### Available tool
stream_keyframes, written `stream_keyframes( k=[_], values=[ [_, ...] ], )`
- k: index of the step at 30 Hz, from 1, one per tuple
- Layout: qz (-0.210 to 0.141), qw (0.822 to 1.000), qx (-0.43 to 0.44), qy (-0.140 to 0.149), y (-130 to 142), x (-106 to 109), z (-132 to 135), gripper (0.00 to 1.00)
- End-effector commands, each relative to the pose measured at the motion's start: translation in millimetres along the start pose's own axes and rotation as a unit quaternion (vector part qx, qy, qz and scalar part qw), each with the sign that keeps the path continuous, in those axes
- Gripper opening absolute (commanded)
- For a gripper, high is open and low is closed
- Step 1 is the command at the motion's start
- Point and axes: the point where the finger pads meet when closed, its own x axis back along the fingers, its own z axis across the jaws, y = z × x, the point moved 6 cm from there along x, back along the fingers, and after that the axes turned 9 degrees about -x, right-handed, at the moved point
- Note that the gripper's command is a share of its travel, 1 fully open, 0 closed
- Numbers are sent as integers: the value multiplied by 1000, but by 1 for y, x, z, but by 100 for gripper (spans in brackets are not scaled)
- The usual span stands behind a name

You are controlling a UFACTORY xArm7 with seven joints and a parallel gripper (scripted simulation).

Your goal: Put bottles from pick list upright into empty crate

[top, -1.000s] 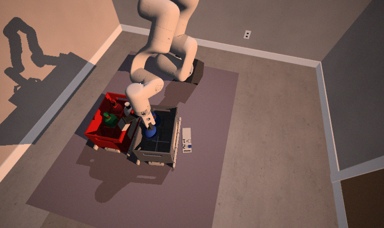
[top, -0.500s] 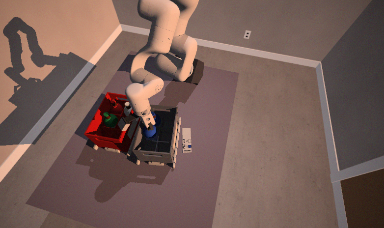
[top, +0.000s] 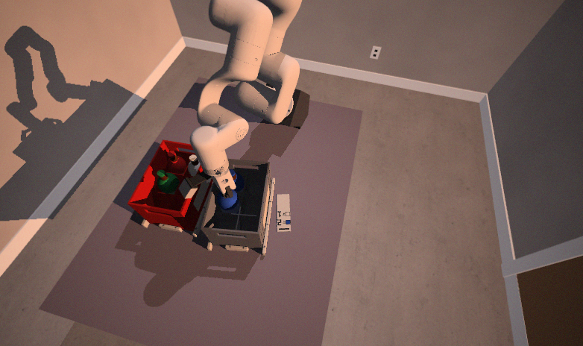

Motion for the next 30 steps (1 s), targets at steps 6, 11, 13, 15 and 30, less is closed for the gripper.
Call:
stream_keyframes(
  k=[6, 11, 13, 15, 30],
  values=[
    [1, 1000, 0, -1, -1, -2, -1, 0],
    [1, 1000, 0, -1, -1, -4, -1, 0],
    [1, 1000, 0, -1, -1, -5, -1, 0],
    [1, 1000, 0, -1, -1, -6, -1, 0],
    [1, 1000, 0, -1, -1, -13, -1, 0]
  ],
)
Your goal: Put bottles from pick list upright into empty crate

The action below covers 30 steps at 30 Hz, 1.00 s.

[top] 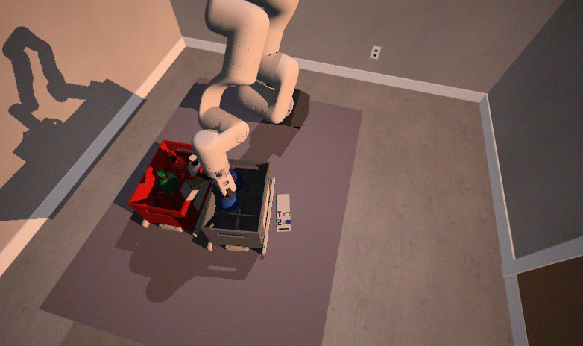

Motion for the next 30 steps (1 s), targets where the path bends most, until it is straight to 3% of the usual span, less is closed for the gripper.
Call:
stream_keyframes(
  k=[1, 30],
  values=[
    [1, 1000, 0, -1, -1, -2, -1, 0],
    [1, 1000, 0, -1, -1, -14, -1, 0]
  ],
)
